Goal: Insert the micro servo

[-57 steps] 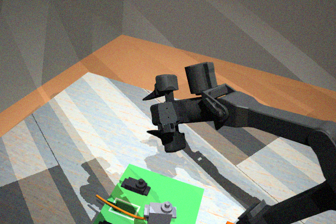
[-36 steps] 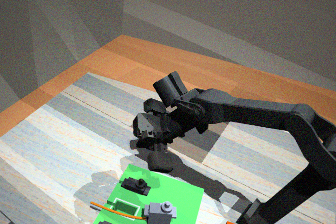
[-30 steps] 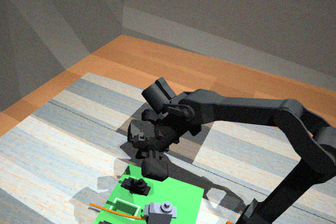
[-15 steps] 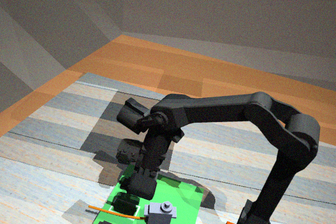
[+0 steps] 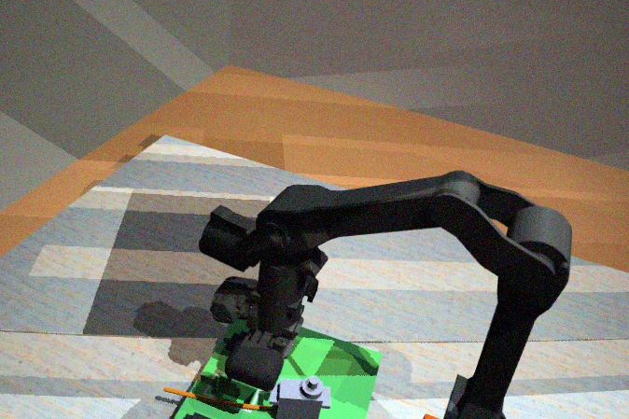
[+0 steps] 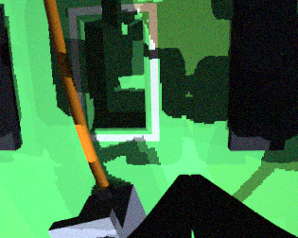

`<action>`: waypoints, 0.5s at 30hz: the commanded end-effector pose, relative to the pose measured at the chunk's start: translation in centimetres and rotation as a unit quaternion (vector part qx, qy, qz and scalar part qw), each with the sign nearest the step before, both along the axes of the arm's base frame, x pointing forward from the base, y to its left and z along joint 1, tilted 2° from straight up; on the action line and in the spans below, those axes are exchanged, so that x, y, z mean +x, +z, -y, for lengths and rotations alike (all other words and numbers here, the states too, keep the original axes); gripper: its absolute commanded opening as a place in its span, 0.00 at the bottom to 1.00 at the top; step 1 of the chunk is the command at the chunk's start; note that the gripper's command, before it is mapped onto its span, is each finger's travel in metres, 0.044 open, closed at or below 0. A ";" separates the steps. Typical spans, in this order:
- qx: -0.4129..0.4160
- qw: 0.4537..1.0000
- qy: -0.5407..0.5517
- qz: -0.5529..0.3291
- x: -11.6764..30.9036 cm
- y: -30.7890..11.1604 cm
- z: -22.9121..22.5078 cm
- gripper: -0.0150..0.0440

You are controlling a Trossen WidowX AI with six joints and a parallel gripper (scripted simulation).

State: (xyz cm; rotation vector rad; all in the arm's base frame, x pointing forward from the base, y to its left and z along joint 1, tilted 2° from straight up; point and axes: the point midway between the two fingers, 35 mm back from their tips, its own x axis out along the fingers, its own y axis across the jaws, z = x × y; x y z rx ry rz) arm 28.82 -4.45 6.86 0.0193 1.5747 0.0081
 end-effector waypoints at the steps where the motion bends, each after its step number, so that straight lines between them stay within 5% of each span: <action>1: -0.002 1.000 -0.002 -0.002 0.0 -0.6 0.0 0.25; 15: -0.002 1.000 -0.002 -0.002 -0.1 -2.9 0.0 0.25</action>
